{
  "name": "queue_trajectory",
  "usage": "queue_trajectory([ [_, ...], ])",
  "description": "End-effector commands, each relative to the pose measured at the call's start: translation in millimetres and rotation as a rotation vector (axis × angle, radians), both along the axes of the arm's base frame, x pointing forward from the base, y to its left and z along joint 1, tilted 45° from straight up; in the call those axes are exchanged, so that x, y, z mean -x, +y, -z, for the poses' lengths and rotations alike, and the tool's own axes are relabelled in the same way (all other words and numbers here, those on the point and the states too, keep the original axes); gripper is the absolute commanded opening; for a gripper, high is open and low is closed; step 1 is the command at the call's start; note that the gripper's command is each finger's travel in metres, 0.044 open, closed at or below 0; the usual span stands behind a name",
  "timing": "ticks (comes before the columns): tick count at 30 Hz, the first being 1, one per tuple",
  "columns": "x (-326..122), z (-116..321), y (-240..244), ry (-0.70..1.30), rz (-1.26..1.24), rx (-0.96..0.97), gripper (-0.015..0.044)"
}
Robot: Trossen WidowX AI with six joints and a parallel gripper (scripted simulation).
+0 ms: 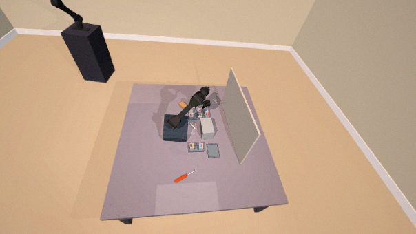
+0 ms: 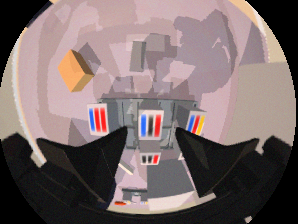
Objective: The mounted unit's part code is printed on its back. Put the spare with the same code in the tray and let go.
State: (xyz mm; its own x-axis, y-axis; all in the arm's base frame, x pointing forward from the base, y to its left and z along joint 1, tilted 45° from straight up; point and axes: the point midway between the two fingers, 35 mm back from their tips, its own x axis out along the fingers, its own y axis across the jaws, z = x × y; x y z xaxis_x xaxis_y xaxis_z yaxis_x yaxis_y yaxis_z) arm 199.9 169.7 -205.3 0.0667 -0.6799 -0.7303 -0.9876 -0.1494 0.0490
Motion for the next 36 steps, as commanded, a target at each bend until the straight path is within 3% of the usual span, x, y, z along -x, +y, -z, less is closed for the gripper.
queue_trajectory([
  [1, -0.1, 5.1, -5.9, 0.002, -0.006, 0.008, 0.03],
  [33, -3.1, 35.1, -37.3, 0.001, -0.006, 0.011, 0.03],
  [36, -2.7, 34.5, -36.1, 0.002, 0.0, 0.007, 0.0221],
])
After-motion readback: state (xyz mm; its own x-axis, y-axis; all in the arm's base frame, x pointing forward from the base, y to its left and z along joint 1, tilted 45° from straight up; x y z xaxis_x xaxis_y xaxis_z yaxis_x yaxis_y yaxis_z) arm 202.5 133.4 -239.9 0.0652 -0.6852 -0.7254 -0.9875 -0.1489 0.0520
